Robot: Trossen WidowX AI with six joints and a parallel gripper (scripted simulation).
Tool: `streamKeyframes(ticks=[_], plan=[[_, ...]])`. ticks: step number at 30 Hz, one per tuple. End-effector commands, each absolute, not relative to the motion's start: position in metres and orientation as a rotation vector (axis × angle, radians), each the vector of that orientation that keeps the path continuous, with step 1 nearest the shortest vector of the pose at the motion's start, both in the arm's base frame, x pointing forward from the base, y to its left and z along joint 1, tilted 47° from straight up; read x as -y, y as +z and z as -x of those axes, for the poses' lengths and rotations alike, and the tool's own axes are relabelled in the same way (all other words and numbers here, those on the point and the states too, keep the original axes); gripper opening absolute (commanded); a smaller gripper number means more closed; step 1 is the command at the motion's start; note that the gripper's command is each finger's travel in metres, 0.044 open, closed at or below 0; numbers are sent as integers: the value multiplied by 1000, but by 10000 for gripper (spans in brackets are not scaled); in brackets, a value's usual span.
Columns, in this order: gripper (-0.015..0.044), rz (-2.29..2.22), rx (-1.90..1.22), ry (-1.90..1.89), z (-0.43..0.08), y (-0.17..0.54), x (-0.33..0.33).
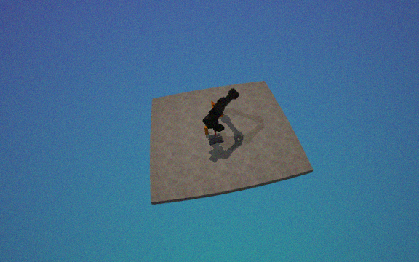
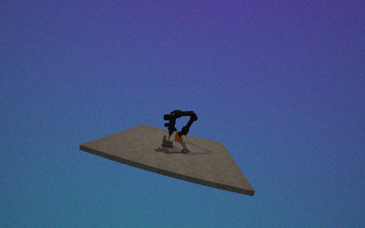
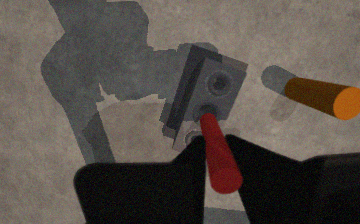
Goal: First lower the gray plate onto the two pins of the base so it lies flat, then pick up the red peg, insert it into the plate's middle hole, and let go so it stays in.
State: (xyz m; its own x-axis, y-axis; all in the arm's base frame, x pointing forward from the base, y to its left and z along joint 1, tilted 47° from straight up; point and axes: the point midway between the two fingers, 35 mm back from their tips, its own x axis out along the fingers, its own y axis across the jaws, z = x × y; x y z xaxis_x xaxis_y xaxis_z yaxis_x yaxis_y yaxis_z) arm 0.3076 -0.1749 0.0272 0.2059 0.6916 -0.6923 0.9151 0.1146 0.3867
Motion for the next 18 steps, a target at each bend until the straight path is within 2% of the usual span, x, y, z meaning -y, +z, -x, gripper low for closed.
streamKeyframes(ticks=[1, 18], plan=[[0, -1633, -1543, -332, -308, 27, 175], [0, -1627, -1542, -331, -311, 14, 164]])
